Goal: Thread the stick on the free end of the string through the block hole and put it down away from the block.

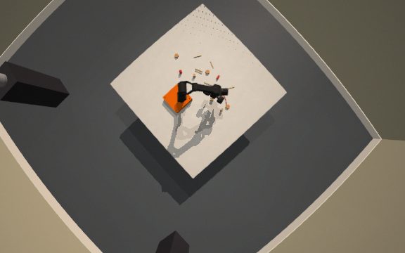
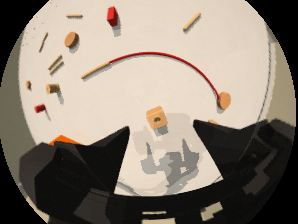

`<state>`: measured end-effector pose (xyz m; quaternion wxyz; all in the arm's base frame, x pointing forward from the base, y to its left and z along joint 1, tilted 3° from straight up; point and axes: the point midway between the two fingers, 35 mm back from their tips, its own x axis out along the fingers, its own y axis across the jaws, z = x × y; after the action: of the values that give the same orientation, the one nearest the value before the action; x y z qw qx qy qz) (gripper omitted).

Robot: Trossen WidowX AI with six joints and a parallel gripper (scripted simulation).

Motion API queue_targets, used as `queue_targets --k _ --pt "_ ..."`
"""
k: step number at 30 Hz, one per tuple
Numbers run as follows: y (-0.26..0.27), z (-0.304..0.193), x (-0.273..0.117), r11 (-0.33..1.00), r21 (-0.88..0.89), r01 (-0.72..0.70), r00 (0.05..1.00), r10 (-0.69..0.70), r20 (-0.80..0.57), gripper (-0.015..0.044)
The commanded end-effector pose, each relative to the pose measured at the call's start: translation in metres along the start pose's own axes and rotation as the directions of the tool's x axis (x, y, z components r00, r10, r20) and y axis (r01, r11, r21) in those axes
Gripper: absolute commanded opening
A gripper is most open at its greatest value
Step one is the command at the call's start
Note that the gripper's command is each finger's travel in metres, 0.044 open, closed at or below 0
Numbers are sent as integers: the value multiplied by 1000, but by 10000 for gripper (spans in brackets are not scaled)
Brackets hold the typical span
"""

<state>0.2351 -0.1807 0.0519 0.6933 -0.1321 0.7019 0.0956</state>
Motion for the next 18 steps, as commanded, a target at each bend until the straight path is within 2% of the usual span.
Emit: queue_targets --k 1,5,7,13,18 --pt "1 -2 -4 787 617 -1 1000 2 -1 440" --pt "1 -3 -6 484 875 0 1000 2 -1 440" --pt "1 -3 -7 378 926 0 1000 2 -1 440" --pt "1 -4 -8 55 998 1 1000 2 -1 440" --pt "2 -4 -10 -222 975 1 1000 2 -1 440"
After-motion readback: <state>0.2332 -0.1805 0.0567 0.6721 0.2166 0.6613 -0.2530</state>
